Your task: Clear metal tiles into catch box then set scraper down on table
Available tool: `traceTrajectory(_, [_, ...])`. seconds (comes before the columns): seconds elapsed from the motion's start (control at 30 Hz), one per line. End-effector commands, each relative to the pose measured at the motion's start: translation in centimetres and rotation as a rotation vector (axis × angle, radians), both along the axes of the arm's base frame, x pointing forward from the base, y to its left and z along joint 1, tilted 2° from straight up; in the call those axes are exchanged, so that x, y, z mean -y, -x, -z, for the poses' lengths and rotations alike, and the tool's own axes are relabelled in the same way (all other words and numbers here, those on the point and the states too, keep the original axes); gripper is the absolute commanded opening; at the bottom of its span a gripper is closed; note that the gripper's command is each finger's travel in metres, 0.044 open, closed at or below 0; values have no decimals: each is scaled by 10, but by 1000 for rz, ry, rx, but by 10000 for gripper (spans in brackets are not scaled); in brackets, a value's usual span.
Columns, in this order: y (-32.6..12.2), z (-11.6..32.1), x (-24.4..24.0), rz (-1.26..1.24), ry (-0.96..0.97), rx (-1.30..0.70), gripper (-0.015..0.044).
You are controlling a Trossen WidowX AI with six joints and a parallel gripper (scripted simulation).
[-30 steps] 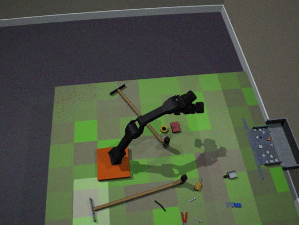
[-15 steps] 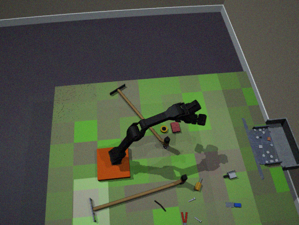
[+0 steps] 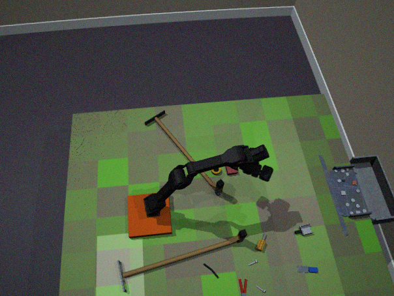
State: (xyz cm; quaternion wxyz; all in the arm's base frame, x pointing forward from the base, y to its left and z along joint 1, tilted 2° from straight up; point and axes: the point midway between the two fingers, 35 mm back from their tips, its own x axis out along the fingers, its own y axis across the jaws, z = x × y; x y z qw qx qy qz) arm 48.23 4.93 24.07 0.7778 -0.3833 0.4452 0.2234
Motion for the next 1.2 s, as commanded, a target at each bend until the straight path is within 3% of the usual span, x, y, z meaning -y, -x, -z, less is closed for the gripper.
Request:
traceTrajectory(0.0, [4,5,14,50,-15,-32,0])
traceTrajectory(1.17, [60,37,124,495,-110,-301,0])
